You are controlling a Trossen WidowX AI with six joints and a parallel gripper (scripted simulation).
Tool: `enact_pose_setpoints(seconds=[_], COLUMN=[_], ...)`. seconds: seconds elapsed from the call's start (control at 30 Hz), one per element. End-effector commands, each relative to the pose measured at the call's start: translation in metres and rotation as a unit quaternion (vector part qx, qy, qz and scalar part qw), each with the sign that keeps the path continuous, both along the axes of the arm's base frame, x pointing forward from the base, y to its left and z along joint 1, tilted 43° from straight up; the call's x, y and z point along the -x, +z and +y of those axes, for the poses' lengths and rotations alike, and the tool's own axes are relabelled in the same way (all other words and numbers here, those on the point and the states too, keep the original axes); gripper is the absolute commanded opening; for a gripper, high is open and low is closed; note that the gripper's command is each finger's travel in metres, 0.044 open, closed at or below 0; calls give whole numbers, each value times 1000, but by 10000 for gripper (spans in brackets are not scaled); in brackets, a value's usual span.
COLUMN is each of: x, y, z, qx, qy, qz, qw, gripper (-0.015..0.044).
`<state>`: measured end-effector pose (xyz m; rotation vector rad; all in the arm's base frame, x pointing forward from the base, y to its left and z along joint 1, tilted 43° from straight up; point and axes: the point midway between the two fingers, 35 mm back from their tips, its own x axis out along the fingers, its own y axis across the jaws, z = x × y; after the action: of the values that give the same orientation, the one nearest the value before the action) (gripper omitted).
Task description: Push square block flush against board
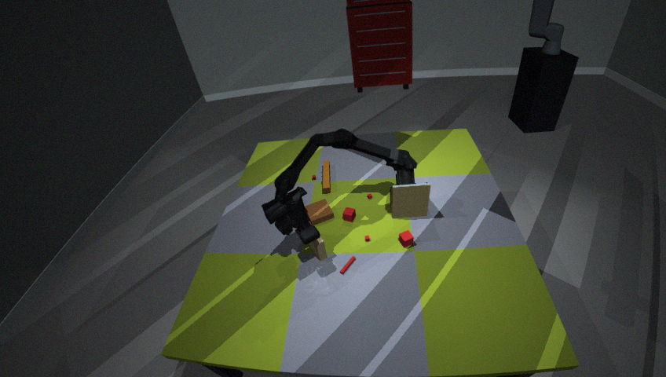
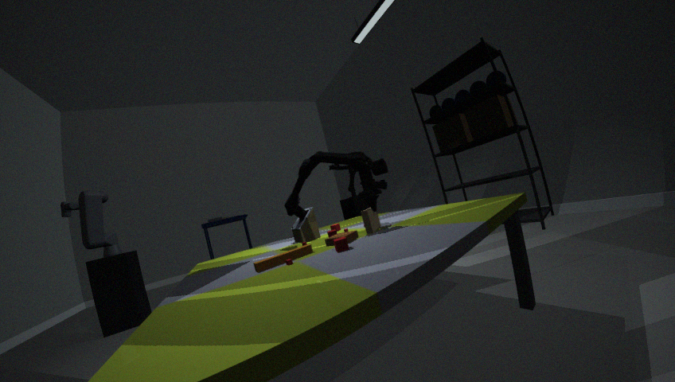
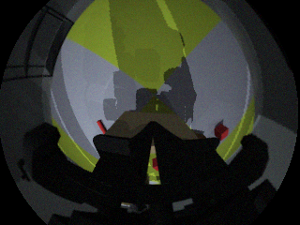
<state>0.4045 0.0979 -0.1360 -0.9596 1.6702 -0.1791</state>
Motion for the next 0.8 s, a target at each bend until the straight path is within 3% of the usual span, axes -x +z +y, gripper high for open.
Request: enact_pose_setpoints(seconds=[0.0, 0.77], x=[5, 32], y=[4, 14], z=[-2, -14], qx=[1, 1], qy=[2, 2], qz=[0, 1], qw=[1000, 1000], gripper=[0, 0])
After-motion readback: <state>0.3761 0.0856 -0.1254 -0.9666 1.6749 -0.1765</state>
